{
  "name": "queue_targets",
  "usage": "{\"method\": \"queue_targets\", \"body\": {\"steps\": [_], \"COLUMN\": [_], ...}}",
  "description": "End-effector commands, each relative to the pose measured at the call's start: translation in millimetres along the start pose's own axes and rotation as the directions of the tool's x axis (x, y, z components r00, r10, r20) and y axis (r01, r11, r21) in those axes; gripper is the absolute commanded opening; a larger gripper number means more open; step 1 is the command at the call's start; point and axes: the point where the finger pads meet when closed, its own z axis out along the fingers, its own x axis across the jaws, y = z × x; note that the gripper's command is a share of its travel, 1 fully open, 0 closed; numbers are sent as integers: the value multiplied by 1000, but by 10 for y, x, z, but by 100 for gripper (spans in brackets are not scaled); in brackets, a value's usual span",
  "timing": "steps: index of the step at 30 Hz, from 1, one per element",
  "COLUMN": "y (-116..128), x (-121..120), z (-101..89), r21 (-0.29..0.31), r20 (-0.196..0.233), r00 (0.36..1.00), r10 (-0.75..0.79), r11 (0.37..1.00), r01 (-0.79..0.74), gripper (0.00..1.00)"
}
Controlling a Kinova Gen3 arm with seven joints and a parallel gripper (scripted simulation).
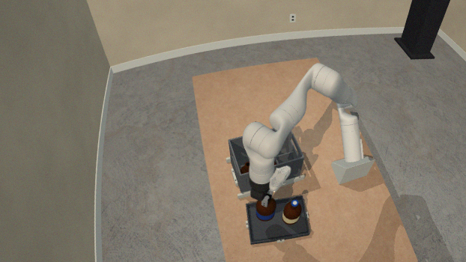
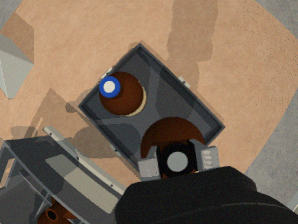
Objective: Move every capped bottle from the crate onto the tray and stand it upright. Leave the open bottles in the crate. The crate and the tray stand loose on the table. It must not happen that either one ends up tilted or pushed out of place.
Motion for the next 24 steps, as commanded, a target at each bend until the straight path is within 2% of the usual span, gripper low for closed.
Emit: {"method": "queue_targets", "body": {"steps": [1, 20, 24], "y": [-17, -23, -10], "x": [-2, -1, 0], "z": [41, 375, 375], "r21": [3, 4, -1], "r20": [-7, -8, -8], "r00": [1000, 1000, 1000], "r10": [7, 8, 1], "r11": [1000, 1000, 1000], "r01": [-7, -8, -1], "gripper": [0, 0, 0]}}
